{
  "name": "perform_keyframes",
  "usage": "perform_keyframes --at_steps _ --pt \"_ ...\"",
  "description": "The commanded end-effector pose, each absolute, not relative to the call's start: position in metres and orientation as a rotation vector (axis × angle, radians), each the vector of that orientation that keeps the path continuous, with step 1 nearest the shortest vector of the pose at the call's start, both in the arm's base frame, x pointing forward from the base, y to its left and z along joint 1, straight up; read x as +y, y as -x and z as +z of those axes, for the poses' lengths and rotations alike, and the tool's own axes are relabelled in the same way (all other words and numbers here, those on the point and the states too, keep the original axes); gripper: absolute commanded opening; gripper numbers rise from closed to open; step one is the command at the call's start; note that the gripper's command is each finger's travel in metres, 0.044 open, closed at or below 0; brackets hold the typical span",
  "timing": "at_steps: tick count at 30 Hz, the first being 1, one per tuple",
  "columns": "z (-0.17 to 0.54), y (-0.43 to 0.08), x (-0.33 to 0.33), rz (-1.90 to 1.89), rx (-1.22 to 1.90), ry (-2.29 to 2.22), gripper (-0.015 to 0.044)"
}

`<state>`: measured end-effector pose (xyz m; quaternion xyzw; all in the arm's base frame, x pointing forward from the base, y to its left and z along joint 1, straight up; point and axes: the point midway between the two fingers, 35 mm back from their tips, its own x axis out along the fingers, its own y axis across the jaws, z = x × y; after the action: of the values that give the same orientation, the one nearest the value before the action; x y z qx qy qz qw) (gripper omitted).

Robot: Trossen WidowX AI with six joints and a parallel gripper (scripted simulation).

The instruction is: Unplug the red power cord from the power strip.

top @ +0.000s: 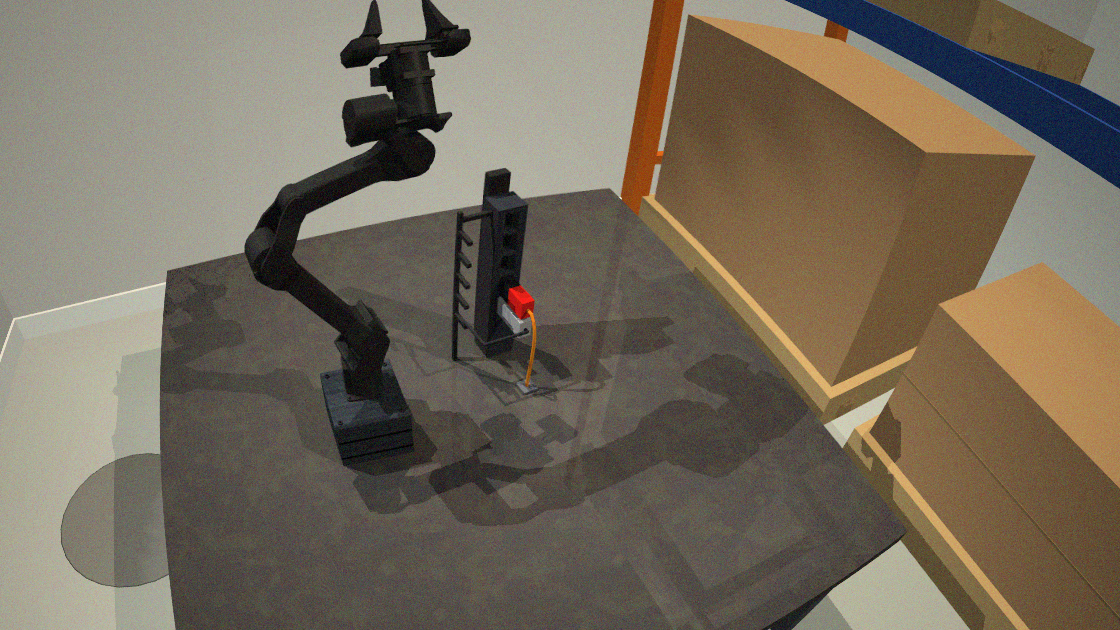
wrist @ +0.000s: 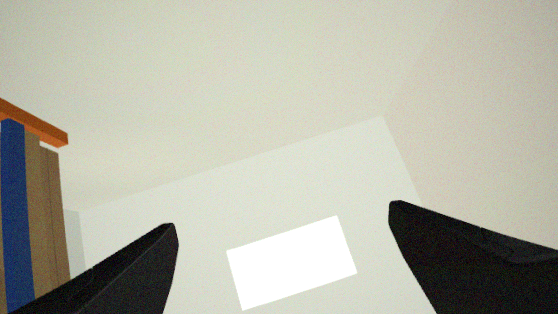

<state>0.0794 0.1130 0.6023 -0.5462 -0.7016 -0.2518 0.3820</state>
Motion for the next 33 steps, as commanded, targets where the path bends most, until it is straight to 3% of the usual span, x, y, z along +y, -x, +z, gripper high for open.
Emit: perform_keyframes --at_steps 1,9,20,33 --pt "0.602 -0.082 0.113 -0.624 -1.782 1.389 0.0374" --pt "0.584 -0.205 0.126 0.034 -1.342 1.087 0.0164" --pt "0.480 -0.356 0.126 0.485 -0.474 0.429 0.0160" --pt "0.308 -0.422 0.097 0.298 0.461 -0.342 0.0160"
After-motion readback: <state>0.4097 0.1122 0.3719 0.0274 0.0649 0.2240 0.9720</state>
